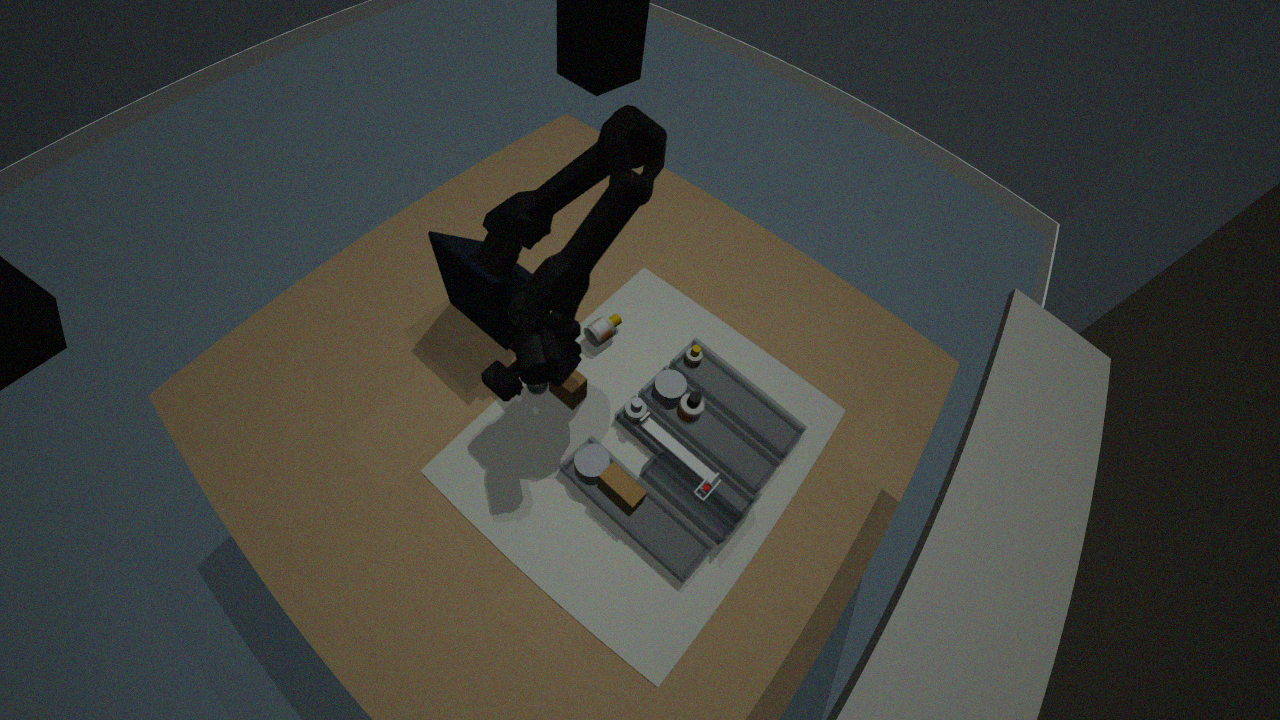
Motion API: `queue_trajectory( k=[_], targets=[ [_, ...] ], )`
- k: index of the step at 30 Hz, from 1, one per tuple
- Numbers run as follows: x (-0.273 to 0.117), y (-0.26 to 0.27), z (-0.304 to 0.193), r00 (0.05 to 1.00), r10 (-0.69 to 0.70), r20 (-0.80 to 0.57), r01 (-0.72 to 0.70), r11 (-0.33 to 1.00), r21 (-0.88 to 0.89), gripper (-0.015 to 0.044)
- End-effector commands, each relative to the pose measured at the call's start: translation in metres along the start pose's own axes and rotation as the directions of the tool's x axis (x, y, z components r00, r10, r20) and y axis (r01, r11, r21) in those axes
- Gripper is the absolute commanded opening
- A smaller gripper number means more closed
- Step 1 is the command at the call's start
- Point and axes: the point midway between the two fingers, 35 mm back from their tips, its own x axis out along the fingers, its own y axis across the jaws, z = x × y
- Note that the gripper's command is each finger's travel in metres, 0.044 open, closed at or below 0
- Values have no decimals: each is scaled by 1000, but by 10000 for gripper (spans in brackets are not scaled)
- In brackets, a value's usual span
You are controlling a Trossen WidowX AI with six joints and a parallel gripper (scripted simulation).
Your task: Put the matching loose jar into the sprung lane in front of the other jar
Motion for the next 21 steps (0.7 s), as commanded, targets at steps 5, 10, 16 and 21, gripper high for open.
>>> queue_trajectory(
  k=[5, 10, 16, 21],
  targets=[
    [13, 2, -2, 1000, 9, -2, -9, 1000, 7, 440],
    [17, 3, -2, 1000, 10, -2, -10, 1000, 7, 414],
    [17, 3, -2, 1000, 10, -2, -10, 1000, 7, 256],
    [17, 3, -2, 1000, 10, -2, -10, 1000, 7, 164]
  ],
)
